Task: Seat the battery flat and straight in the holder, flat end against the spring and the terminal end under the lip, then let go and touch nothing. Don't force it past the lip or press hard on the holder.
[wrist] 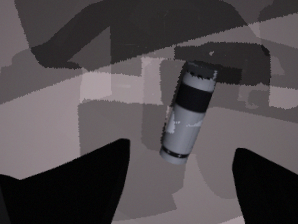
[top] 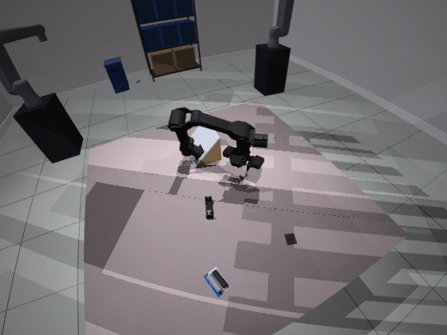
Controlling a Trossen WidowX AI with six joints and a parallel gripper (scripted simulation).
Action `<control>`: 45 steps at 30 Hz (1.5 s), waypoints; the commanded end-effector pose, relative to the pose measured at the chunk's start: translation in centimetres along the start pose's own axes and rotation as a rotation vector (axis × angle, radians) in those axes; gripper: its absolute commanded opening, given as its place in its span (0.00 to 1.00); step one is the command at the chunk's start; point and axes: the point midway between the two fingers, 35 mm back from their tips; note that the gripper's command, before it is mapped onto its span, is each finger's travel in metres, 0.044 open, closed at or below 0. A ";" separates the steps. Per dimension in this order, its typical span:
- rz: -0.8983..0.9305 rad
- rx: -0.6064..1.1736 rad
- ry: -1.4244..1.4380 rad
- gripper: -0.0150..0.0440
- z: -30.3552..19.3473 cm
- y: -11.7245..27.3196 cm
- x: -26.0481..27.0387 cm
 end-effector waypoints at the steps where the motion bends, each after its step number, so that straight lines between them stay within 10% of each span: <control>1: -0.018 -0.013 -0.204 0.64 -0.2 -1.5 -0.5; 42: -0.018 -0.014 -0.205 0.64 -0.1 -6.5 -0.6; 45: -0.018 -0.014 -0.205 0.51 -0.1 -6.5 -0.6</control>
Point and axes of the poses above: the point midway between the two fingers, 35 mm back from their tips, its own y axis back along the fingers, its own x axis across the jaws, z = x × y, and after that the axes turned 5 degrees about y, right-handed
